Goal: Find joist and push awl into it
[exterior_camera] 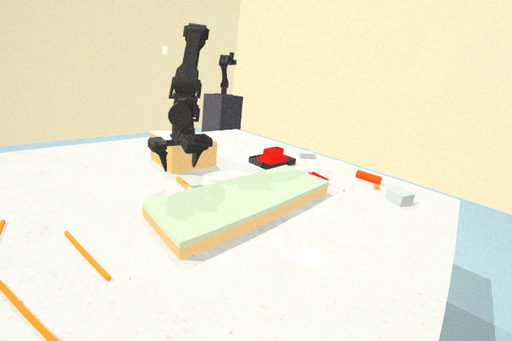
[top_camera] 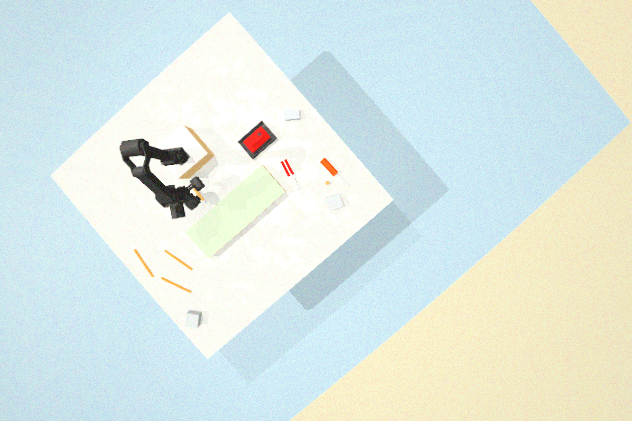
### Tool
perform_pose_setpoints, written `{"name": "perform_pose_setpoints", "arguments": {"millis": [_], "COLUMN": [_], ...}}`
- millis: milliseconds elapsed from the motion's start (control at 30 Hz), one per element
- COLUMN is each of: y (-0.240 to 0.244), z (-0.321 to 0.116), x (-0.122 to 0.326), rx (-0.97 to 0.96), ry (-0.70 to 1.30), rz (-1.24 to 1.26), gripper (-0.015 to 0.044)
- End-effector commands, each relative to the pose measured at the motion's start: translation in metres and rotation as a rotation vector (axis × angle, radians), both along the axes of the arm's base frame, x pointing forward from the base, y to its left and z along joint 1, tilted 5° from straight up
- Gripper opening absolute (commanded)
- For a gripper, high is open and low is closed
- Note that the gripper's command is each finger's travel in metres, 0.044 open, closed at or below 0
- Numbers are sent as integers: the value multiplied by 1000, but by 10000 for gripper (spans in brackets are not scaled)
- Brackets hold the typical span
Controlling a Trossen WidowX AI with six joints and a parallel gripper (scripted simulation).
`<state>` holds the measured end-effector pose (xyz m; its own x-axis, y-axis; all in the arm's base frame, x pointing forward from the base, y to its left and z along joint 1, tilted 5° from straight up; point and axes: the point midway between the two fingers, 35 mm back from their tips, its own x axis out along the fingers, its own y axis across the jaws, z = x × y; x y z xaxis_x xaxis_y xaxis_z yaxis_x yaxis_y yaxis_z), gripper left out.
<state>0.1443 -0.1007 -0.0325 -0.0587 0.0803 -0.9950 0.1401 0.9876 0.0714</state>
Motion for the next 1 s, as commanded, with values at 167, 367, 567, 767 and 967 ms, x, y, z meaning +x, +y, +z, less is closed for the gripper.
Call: {"name": "perform_pose_setpoints", "arguments": {"millis": [167,367,567,767,967], "y": [2,3,4,5,5], "z": [-16,-26,-35,-42,-42], "x": [-2,-2,-2,-3,-3], "rx": [1,2,2,3,3], "ry": [8,7,6,6,6], "rz": [-4,-3,-3,-3,-3], "gripper": [440,440,440,440,309]}}
